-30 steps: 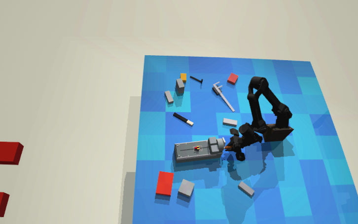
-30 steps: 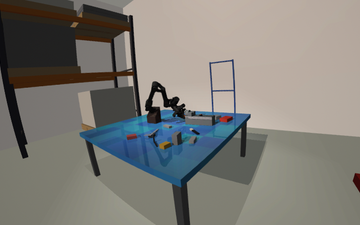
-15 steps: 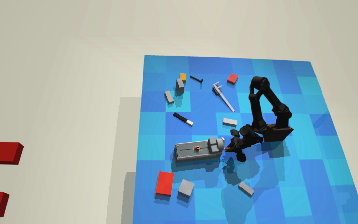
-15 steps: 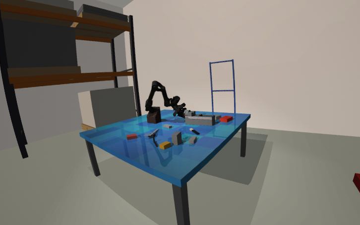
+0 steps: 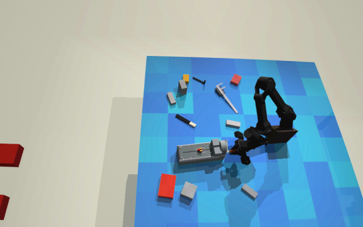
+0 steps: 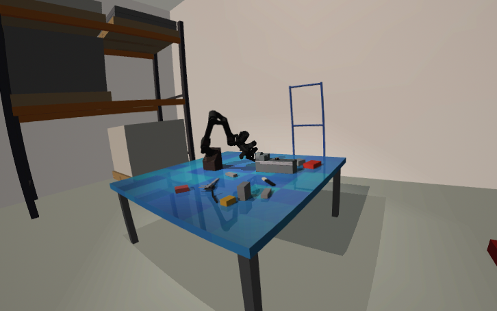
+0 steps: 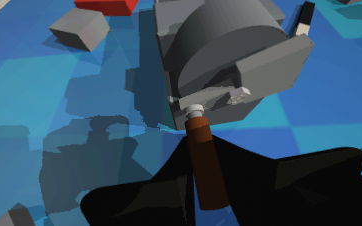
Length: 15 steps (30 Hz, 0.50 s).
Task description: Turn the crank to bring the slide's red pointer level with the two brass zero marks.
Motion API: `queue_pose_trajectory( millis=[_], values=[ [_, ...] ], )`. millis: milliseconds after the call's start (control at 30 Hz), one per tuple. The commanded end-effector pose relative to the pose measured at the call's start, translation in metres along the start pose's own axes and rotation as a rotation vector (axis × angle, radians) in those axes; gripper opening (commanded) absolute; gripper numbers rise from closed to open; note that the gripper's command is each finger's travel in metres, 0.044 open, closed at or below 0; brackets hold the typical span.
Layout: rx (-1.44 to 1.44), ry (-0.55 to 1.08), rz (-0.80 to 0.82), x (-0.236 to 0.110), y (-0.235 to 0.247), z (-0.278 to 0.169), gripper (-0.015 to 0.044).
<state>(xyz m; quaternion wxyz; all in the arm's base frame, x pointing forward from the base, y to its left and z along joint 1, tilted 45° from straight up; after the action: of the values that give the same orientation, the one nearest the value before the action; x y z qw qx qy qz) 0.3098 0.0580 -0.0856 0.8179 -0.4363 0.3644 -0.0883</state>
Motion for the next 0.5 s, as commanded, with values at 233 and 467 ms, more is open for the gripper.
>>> queue_pose_trajectory(
  millis=[233, 467],
  values=[
    [-0.003, -0.015, 0.009, -0.012, 0.001, 0.012, 0.0000],
    [-0.003, -0.015, 0.009, -0.018, -0.002, 0.017, 0.0000]
  ],
)
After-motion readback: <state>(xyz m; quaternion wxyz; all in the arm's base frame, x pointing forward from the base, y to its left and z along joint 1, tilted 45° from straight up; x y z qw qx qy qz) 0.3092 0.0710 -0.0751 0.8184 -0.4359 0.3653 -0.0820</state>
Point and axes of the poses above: the point midway between the two fingers, 35 mm back from their tips, its own x axis out along the fingers, its own y axis across the jaws, z = x × y, the point moved 2 cm from there along -x, back along the fingers, and after that the axes turned 10 degrees about -x, right-handed, at the moved point
